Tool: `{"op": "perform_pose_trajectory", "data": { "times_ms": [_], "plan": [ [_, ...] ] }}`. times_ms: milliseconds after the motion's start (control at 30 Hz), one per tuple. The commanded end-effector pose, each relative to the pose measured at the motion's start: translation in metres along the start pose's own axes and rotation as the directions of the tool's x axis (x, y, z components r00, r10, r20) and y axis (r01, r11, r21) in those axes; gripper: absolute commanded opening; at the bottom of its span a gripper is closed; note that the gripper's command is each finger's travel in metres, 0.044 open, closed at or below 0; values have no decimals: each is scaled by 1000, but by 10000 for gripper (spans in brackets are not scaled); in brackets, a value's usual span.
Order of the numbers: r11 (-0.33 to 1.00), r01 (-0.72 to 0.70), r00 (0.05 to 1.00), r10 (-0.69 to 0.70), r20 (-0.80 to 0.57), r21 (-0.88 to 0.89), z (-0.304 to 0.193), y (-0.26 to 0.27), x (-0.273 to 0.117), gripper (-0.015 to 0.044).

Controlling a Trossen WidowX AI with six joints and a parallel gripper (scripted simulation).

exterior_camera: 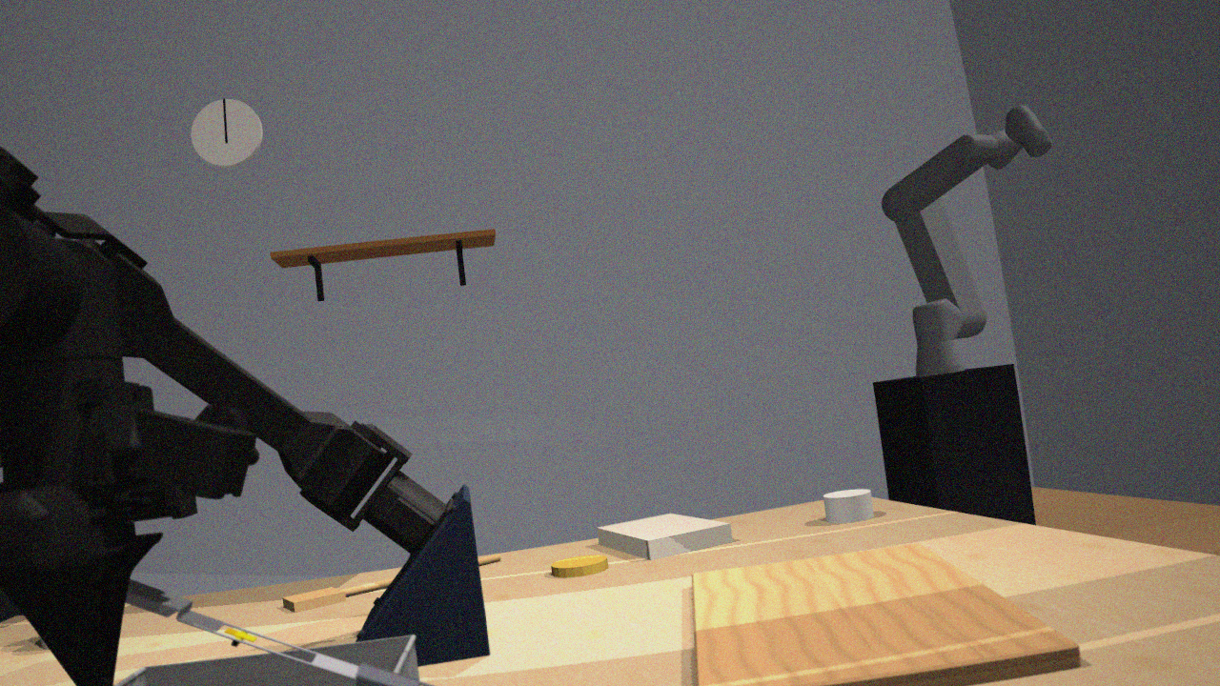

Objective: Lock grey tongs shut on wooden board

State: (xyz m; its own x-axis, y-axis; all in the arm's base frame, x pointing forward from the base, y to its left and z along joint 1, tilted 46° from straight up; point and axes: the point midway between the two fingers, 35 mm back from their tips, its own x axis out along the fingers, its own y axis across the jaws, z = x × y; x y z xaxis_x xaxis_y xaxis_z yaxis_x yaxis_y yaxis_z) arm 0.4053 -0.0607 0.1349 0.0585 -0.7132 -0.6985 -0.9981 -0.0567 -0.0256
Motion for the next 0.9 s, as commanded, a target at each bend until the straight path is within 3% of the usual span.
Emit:
{"op": "perform_pose_trajectory", "data": {
  "times_ms": [0,867],
  "plan": [
    [1000,-2,1000,2,-6,-5,-1,1,7,-150],
    [1000,-3,1000,3,-6,-6,-3,24,7,-150]
  ]
}}
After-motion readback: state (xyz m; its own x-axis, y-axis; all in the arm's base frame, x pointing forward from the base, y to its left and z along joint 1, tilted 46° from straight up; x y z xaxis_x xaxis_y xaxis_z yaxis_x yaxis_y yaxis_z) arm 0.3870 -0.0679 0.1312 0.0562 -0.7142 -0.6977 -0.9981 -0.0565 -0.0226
